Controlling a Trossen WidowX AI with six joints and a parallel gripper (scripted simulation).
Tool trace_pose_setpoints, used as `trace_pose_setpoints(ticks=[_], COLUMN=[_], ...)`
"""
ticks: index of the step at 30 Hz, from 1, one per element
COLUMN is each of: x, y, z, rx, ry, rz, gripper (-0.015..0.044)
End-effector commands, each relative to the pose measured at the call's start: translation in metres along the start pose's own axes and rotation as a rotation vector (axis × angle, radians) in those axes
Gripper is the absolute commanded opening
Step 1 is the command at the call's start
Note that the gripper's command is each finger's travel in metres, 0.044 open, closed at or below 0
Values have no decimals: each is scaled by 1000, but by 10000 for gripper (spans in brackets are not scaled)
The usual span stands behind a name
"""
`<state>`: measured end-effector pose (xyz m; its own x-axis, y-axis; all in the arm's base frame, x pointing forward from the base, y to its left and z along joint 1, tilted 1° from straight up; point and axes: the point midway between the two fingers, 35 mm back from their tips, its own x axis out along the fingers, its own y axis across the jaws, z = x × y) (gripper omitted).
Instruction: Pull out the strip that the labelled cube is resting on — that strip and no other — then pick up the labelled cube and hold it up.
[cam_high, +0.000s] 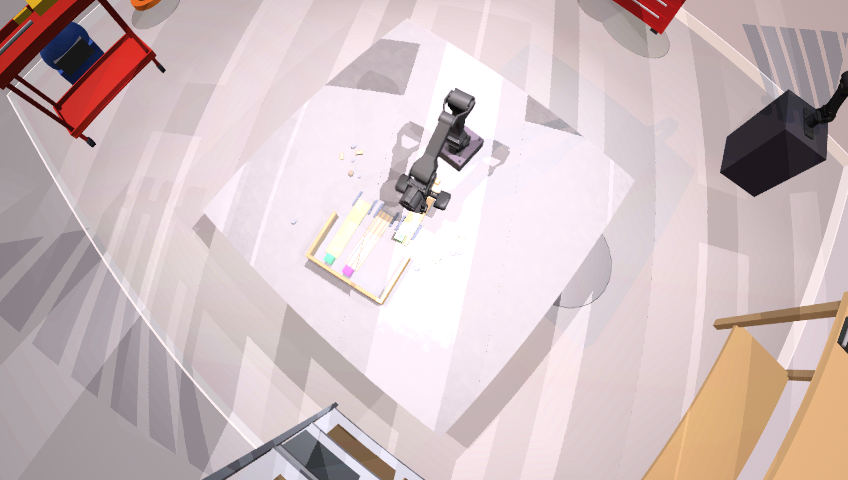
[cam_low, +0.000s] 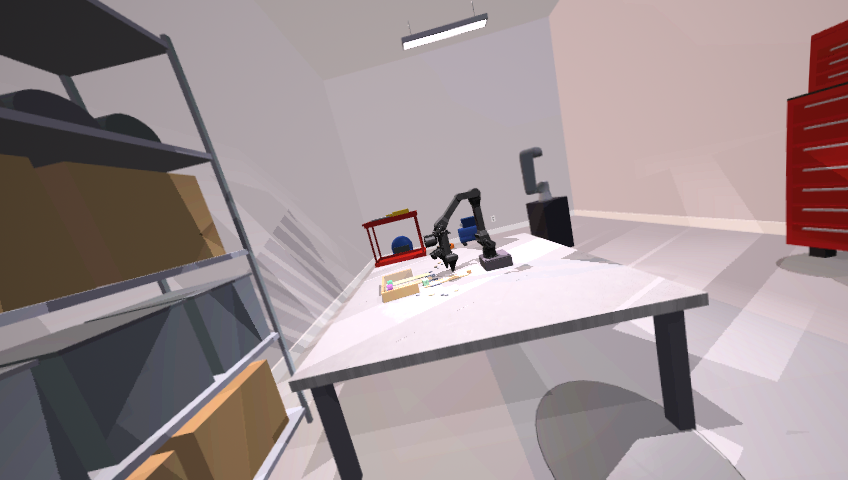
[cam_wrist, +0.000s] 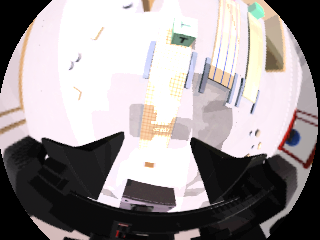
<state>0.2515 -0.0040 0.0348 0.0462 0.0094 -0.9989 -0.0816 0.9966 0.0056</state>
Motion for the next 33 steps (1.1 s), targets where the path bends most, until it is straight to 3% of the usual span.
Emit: trace_pose_setpoints(ticks=[1,33], x=[-2,-16], y=[-2,-16], z=[16,118], rx=[-5,-5], ry=[1,-9], rz=[-2,-4], gripper=[440,440])
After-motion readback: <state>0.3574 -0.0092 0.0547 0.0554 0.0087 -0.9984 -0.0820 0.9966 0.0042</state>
